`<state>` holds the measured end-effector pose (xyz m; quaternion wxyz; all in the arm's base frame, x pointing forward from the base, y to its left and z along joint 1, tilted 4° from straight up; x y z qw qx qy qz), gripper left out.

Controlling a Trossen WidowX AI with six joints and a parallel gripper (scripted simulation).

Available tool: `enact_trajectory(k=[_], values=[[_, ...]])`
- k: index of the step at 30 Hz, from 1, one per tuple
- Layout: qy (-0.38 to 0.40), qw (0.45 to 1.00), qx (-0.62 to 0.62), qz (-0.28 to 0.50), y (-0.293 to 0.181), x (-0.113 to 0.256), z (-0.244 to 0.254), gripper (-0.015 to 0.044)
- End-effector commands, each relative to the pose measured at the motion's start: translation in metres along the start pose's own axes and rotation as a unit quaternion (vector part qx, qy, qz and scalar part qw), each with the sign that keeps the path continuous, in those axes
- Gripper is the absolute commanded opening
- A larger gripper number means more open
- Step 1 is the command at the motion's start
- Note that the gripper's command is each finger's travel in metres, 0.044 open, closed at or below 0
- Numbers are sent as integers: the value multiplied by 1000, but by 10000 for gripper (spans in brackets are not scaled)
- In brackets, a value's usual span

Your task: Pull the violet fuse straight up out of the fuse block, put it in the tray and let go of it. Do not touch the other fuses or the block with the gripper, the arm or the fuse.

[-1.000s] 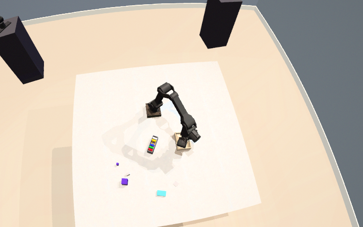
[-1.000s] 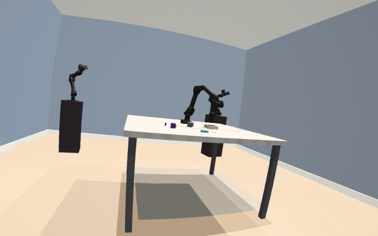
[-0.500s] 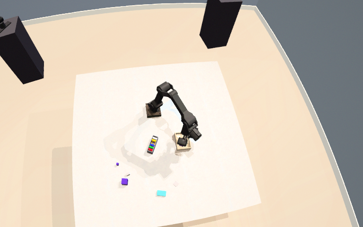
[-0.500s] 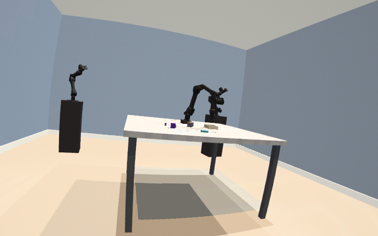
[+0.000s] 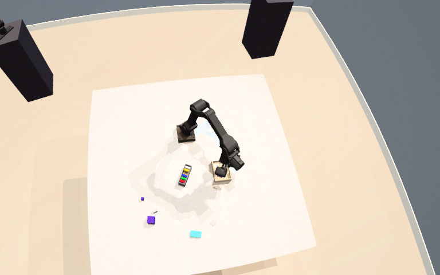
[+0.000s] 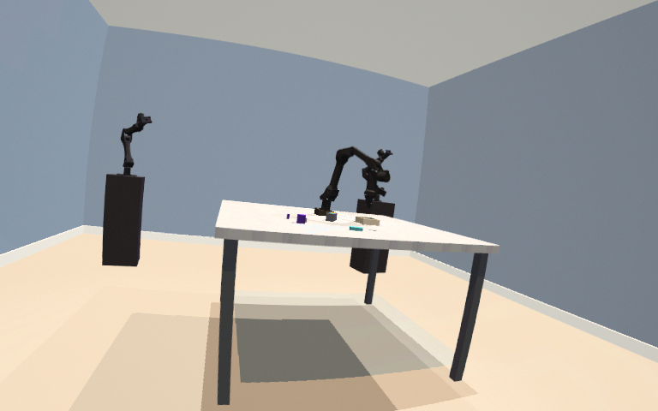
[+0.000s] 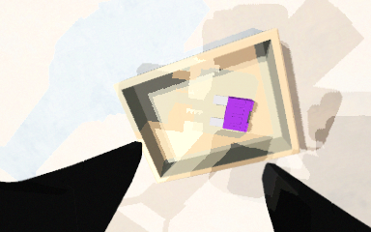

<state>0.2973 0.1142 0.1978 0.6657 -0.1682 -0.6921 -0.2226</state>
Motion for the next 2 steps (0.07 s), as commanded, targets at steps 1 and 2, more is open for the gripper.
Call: enact_trajectory(k=[1,2], values=[[0,1000,0,0,0,0,0,330],[0,1000,0,0,0,0,0,330]])
Point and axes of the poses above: the point midway between the two fingers, 35 mm back from their tips, its own x axis back along the fingers, its own z axis across the jaws, y = z × x, the point moved 8 cm from there along x, back along the fingers, and after that the axes turned 5 degrees about x, right-handed, at the moved point
